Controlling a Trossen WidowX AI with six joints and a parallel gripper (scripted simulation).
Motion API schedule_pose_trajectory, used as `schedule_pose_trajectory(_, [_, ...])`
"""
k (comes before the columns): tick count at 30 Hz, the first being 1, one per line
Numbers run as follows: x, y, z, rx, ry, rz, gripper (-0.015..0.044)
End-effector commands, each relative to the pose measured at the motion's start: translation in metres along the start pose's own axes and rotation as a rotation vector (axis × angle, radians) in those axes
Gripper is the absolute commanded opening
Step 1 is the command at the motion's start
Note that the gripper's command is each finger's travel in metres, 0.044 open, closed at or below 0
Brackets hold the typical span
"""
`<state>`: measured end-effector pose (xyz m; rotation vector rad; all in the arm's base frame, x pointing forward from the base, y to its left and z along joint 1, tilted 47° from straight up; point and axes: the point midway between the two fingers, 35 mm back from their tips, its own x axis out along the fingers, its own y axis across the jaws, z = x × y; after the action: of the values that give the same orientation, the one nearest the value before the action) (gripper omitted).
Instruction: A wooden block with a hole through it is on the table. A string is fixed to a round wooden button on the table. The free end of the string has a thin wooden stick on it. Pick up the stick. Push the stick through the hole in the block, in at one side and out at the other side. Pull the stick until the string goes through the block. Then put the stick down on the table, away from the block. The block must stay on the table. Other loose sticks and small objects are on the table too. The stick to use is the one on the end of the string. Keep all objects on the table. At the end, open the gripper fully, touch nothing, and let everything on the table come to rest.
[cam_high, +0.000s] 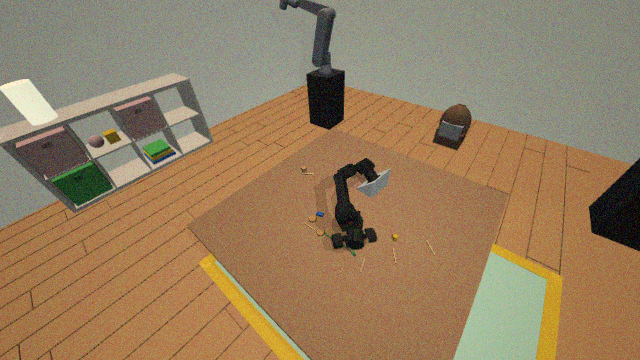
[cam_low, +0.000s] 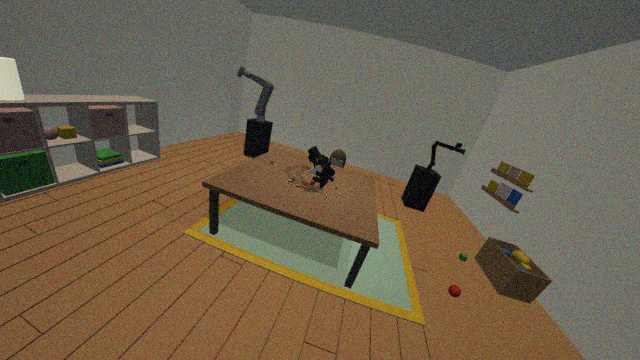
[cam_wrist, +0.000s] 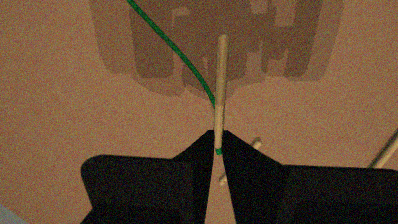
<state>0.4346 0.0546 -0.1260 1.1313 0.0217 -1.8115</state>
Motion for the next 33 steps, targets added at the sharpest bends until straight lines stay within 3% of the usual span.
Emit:
schedule_pose_trajectory(1, [0.003,-0.003,0.001,0.006,0.002,-0.004,0.0000])
schedule_pose_trajectory(33, [0.032,-0.026,0.014,0.015,-0.008,-0.007,0.0000])
